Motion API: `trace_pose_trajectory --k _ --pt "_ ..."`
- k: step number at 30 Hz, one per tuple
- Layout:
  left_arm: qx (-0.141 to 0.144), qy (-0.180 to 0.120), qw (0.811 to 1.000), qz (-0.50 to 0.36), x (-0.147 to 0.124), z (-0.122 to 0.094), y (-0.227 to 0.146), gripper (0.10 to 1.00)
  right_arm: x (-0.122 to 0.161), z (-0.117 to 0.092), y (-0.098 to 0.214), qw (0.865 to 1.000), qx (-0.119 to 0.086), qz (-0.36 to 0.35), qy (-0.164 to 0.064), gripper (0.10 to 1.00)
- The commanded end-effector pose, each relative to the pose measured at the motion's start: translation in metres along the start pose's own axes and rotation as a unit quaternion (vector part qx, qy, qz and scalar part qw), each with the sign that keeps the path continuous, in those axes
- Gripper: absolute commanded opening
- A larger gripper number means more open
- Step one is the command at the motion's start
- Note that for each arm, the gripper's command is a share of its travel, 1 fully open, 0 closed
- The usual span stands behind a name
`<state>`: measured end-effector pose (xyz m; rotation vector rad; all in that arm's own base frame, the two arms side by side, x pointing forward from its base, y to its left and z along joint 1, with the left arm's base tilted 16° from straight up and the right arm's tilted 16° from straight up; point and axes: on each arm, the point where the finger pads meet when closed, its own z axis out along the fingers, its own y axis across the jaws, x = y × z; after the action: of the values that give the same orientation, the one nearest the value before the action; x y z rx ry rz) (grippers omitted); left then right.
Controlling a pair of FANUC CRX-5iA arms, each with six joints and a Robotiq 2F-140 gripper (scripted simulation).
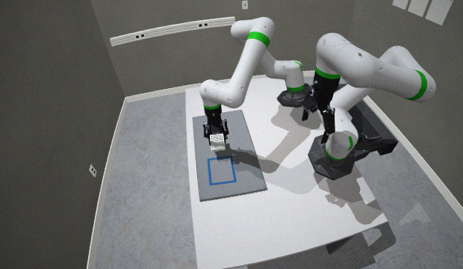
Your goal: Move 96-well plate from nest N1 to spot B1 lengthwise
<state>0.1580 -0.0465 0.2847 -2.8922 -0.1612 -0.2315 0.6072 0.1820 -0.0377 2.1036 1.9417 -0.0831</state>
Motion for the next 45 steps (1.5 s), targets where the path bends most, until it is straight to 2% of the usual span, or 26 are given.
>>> trace_pose_trajectory --k 1,45 --pt "0.0 0.0 1.0 0.0 0.0 0.0 0.0 1.0 0.009 -0.001 0.001 1.0 -0.001 0.0 0.0 0.605" --pt "0.0 0.0 1.0 0.0 0.0 0.0 0.0 1.0 0.136 0.004 0.0 1.0 -0.001 0.0 0.001 0.605"
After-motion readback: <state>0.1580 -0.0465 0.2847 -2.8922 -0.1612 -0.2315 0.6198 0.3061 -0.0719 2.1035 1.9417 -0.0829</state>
